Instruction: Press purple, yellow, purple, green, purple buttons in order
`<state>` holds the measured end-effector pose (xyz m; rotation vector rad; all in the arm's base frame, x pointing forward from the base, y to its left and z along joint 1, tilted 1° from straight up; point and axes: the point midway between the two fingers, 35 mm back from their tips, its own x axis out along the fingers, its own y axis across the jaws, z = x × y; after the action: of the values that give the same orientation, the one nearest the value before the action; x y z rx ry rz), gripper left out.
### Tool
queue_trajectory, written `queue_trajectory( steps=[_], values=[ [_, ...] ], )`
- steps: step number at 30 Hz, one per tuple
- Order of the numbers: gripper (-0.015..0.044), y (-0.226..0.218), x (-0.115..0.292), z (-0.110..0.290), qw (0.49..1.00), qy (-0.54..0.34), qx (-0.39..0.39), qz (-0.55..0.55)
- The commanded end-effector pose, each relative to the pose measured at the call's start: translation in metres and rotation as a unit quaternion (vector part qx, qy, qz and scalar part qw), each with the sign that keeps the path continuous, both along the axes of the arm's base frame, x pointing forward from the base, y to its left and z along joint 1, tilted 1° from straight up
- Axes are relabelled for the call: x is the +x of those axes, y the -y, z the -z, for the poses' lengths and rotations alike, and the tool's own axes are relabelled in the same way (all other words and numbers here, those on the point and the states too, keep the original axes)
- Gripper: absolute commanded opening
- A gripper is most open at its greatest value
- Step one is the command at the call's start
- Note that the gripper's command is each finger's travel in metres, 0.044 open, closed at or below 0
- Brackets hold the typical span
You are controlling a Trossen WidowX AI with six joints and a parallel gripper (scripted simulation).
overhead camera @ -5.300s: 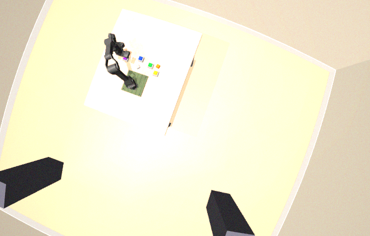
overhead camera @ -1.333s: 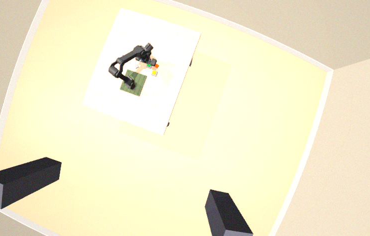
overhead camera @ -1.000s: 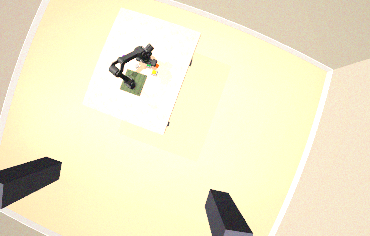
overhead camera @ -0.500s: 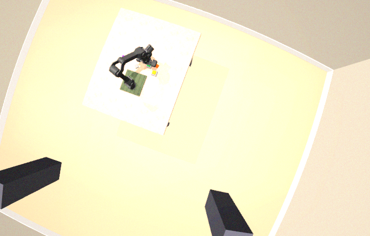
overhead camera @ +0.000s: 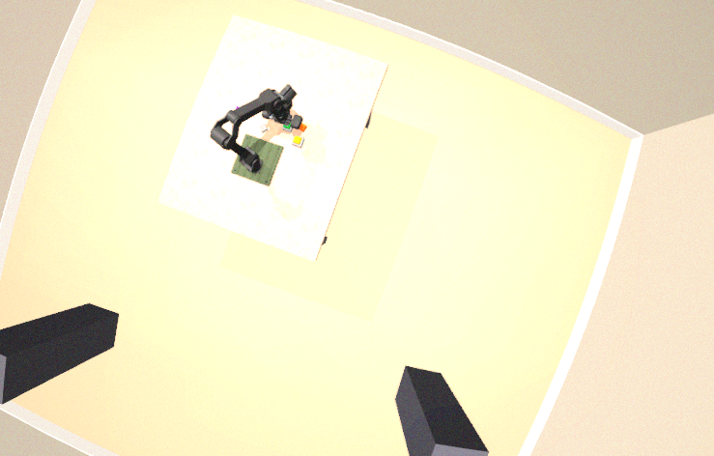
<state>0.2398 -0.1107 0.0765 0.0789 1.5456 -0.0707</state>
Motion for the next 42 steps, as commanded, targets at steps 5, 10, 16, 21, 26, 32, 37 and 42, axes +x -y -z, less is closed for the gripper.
queue_trajectory(
  steps=[5, 10, 16, 21, 26, 32, 37, 42],
  values=[
    [0.0020, 0.000, 0.001, -0.027, 1.000, 0.005, -0.001, -0.003],
    [0.0020, 0.000, -0.002, -0.079, 1.000, 0.005, -0.001, -0.003],
    [0.0020, -0.002, -0.001, -0.081, 1.000, 0.005, -0.001, -0.003],
    [0.0020, -0.053, 0.024, -0.083, 1.000, 0.006, 0.001, -0.003],
    [0.0020, -0.120, 0.038, -0.084, 1.000, 0.006, 0.004, -0.003],
    [0.0020, -0.204, 0.032, -0.085, 1.000, 0.006, 0.008, -0.003],
    [0.0020, -0.263, 0.011, -0.086, 1.000, 0.006, 0.011, -0.003],
    [0.0020, -0.265, 0.010, -0.086, 1.000, 0.006, 0.011, -0.003]
  ],
)
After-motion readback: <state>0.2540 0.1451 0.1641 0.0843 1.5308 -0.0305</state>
